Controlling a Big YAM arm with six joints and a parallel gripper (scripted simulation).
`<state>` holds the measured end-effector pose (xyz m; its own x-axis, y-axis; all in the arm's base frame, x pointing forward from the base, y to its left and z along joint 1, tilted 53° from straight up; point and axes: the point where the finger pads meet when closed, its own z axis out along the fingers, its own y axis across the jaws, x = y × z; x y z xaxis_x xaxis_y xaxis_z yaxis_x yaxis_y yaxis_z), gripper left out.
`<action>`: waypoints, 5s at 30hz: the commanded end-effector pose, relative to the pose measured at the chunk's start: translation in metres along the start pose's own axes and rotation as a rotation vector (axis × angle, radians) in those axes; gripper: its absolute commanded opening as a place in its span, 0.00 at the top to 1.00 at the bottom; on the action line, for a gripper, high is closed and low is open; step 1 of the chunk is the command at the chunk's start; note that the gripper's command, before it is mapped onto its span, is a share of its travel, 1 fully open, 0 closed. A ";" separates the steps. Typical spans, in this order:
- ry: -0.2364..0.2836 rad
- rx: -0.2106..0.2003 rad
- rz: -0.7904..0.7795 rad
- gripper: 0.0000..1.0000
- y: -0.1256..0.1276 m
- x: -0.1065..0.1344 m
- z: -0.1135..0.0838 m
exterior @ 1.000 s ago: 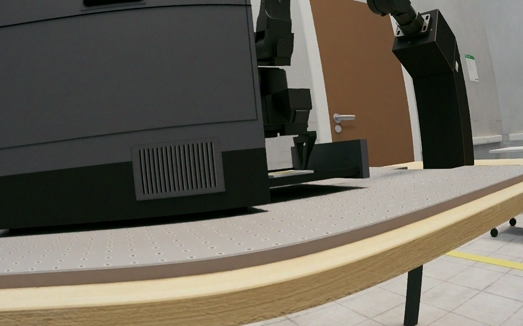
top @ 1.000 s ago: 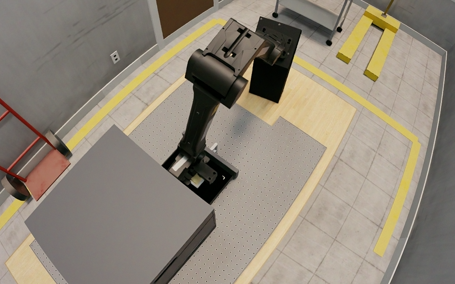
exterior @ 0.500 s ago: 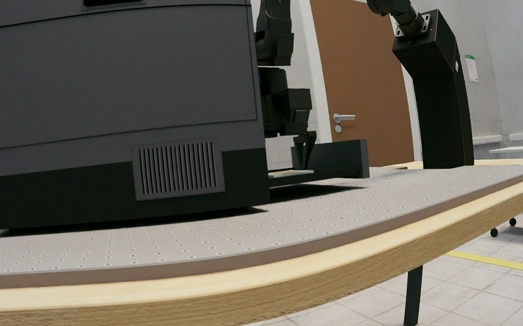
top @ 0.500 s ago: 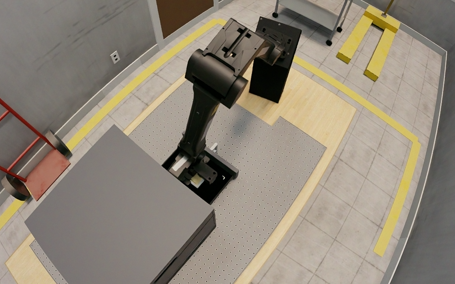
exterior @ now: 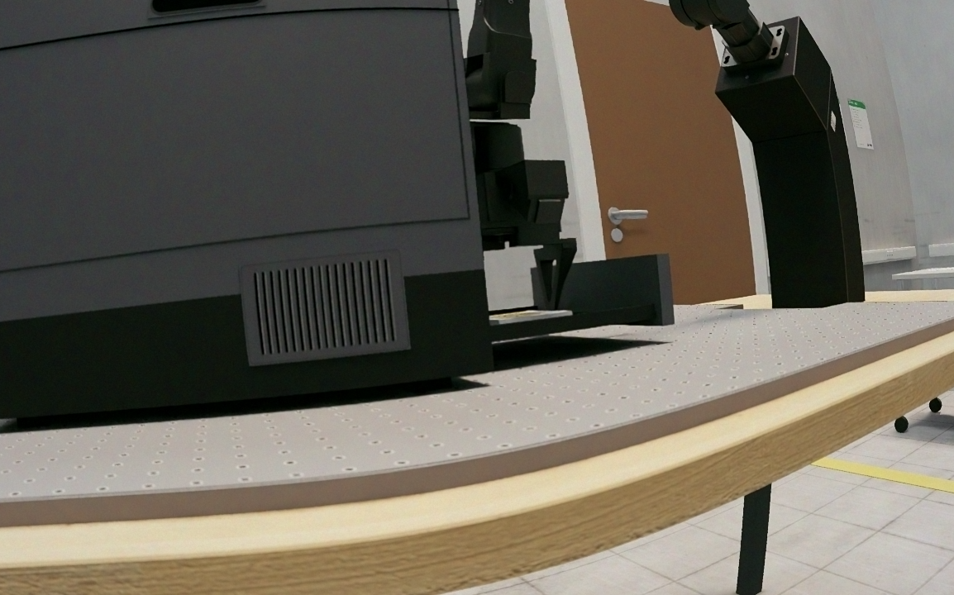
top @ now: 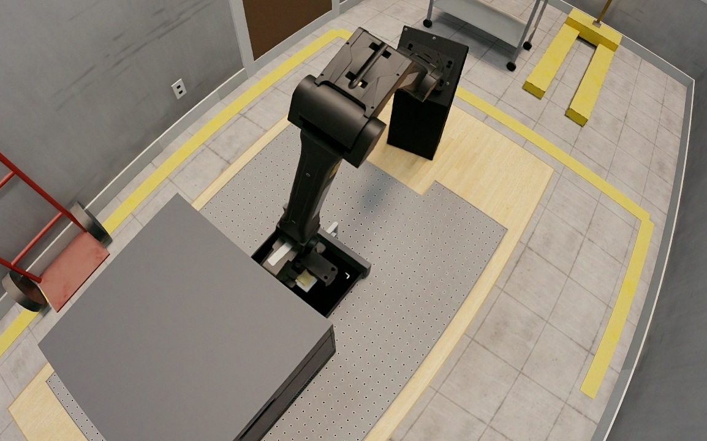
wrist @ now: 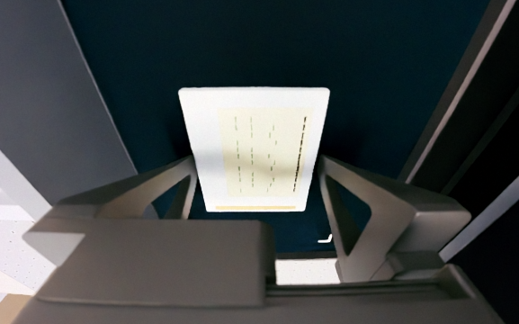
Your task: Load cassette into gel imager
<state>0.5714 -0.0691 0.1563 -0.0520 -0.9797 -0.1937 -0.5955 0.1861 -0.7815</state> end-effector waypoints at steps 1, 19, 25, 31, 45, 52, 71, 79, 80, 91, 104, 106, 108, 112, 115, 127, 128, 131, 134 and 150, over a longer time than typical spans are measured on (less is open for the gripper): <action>-0.006 0.041 0.000 0.08 -0.011 -0.006 -0.009; 0.000 0.024 -0.002 0.08 -0.009 -0.001 -0.004; 0.000 0.034 -0.001 0.08 -0.016 -0.003 -0.012; 0.008 0.025 0.000 0.08 -0.010 0.004 -0.021; 0.008 0.025 -0.003 0.08 -0.009 0.004 -0.037; 0.008 0.025 -0.003 0.08 -0.009 0.004 -0.046; 0.008 0.025 -0.004 0.08 -0.008 0.004 -0.066; 0.007 0.026 -0.004 0.08 -0.008 0.004 -0.077; 0.007 0.028 -0.004 0.08 -0.009 0.003 -0.078; 0.008 0.034 -0.004 0.08 -0.008 0.003 -0.082; 0.007 0.048 -0.008 0.08 0.002 0.003 -0.090; 0.007 0.046 -0.007 0.08 0.004 0.003 -0.090; 0.007 0.047 -0.009 0.08 0.006 0.003 -0.091; 0.007 0.047 -0.008 0.08 0.011 0.003 -0.094; 0.007 0.047 -0.008 0.08 0.014 0.003 -0.096; 0.007 0.045 -0.008 0.08 0.026 0.003 -0.102; 0.007 0.045 -0.008 0.08 0.027 0.003 -0.103; 0.007 0.046 -0.008 0.08 0.031 0.003 -0.105; 0.007 0.046 -0.009 0.08 0.034 0.003 -0.107; 0.007 0.045 -0.009 0.08 0.051 0.003 -0.116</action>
<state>0.4517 -0.0643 0.1742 -0.0511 -0.9795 -0.1950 -0.5883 0.1873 -0.7866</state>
